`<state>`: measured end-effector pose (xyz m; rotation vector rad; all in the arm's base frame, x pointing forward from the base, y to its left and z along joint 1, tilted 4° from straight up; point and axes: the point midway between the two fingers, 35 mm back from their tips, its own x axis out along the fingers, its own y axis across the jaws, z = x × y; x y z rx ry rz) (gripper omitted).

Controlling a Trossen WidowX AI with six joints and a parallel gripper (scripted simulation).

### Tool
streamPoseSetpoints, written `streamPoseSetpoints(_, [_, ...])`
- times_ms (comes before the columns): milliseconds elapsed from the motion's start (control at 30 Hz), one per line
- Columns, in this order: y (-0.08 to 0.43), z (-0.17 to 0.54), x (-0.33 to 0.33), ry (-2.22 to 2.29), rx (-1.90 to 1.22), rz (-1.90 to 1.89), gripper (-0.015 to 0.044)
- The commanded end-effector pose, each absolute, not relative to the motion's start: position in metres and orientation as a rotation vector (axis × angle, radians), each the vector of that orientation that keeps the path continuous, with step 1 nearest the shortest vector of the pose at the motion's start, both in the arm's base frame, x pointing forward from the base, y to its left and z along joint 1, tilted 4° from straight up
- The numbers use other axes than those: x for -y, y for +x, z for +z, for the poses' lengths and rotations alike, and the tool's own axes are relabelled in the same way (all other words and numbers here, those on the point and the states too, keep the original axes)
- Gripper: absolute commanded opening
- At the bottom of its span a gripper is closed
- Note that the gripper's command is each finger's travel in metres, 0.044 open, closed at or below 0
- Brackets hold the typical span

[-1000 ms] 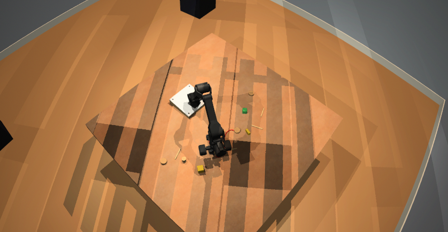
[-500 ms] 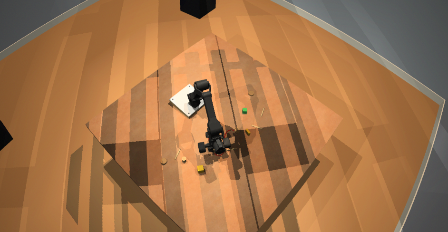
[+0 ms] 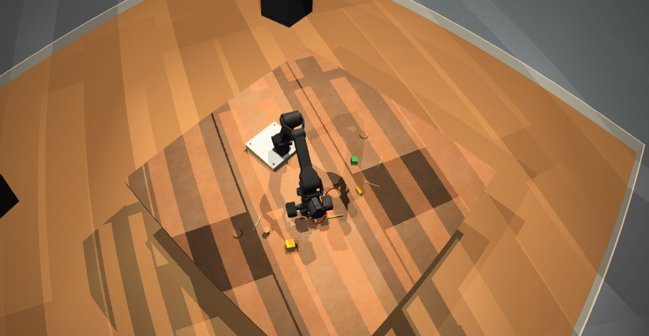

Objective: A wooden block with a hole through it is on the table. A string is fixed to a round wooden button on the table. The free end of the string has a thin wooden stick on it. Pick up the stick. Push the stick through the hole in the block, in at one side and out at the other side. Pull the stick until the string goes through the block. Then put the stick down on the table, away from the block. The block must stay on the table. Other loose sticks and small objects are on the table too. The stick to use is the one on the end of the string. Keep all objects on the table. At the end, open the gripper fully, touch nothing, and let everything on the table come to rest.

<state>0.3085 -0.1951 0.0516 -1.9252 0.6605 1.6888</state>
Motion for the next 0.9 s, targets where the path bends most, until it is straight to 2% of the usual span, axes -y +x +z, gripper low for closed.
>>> streamPoseSetpoints(0, [0.303, 0.051, 0.192, -1.924, -0.668, 1.688, 0.0000])
streamPoseSetpoints(867, [0.277, 0.047, 0.169, -1.922, -0.667, 1.689, 0.0000])
